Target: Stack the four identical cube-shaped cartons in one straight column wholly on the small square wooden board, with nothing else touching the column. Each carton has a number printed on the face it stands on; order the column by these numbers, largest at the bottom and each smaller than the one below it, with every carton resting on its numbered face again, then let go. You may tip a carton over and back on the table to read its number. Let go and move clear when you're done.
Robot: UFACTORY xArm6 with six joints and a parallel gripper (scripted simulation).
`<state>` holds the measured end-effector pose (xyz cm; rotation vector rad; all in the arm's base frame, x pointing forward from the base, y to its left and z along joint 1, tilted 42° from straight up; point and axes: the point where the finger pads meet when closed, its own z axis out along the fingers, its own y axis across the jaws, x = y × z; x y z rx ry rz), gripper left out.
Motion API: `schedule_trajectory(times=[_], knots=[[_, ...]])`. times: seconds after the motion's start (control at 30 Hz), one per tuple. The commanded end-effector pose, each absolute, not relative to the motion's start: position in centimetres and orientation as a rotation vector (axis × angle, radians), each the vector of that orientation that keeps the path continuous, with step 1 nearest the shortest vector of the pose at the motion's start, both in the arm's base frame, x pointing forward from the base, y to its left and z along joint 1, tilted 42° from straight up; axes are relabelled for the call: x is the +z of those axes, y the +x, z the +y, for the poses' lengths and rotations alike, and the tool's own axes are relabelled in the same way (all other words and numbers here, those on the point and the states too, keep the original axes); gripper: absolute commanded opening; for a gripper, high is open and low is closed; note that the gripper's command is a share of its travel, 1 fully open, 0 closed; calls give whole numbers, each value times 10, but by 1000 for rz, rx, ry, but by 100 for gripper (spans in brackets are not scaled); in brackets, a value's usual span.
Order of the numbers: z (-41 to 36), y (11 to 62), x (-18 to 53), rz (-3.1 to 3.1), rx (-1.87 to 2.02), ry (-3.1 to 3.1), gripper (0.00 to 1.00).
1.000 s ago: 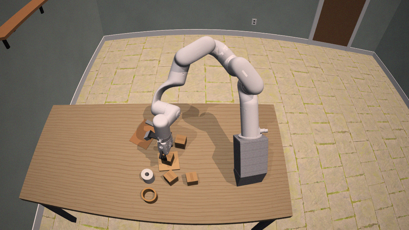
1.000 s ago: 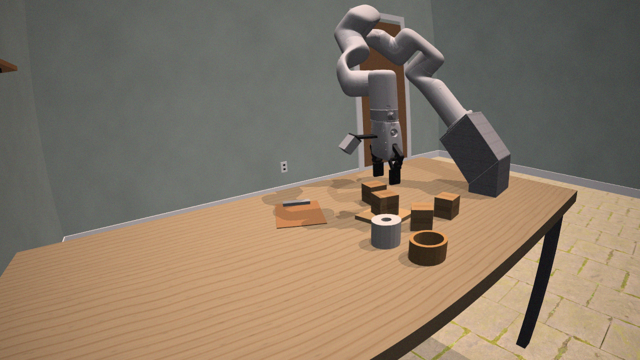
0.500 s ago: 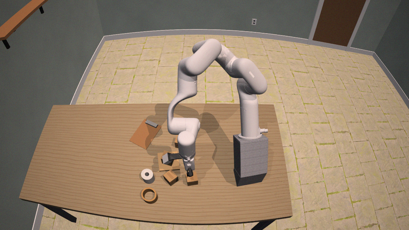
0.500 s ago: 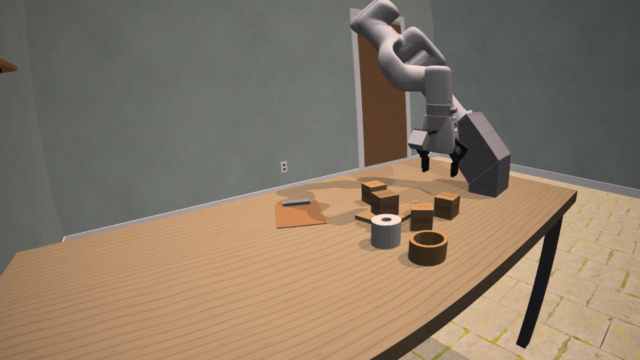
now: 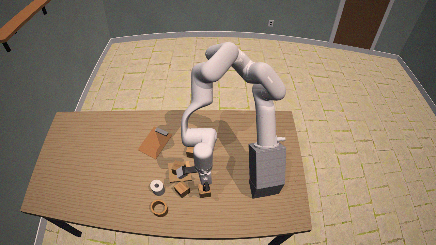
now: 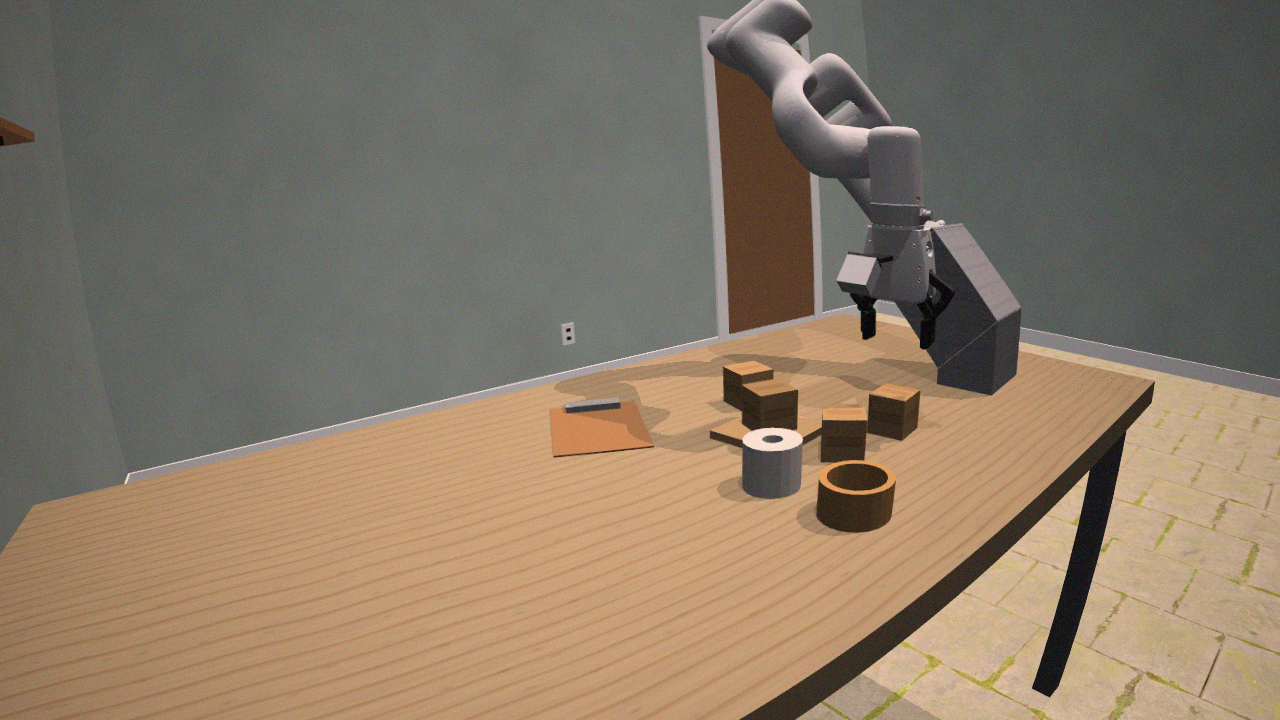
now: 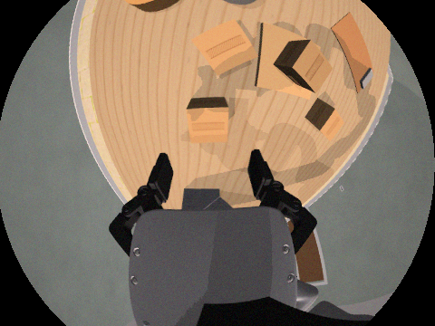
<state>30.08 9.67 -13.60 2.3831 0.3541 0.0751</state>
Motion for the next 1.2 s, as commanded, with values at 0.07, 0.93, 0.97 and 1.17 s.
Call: schedule_trajectory(times=[0.07,0.93,0.97,1.17], knots=[[97,302,-137,356,78,2385,100],[87,304,-150,356,76,2386,100],[86,304,-151,356,75,2386,100],[81,305,-157,356,73,2388,100]])
